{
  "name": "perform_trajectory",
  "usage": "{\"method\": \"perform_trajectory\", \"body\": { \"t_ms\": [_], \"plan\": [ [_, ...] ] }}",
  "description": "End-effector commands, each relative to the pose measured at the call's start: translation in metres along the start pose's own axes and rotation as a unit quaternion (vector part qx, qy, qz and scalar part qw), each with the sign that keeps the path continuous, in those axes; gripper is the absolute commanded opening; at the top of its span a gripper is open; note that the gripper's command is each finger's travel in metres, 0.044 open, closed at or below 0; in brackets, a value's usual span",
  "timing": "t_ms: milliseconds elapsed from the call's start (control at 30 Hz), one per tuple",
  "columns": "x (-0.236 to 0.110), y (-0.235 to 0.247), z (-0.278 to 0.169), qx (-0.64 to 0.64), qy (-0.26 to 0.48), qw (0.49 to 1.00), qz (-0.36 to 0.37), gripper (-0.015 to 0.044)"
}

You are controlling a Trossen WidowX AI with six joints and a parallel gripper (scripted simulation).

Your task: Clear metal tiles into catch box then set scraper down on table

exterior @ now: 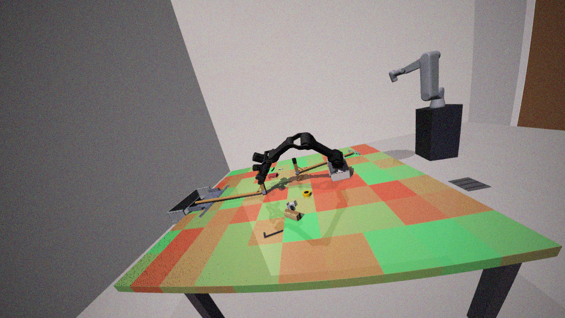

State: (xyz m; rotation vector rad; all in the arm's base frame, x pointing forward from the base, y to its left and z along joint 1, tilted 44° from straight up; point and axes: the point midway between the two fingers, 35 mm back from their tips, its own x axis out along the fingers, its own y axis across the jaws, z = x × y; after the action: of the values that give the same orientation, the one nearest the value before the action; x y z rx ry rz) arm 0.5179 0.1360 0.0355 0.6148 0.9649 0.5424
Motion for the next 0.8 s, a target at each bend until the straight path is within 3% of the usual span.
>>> {"method": "perform_trajectory", "body": {
  "t_ms": [0,767],
  "plan": [
    [0.000,0.000,0.000,0.000,0.000,1.000,0.000,0.0000],
    [-0.010,0.001,-0.006,-0.001,-0.003,1.000,0.000,0.0000]
  ]
}}
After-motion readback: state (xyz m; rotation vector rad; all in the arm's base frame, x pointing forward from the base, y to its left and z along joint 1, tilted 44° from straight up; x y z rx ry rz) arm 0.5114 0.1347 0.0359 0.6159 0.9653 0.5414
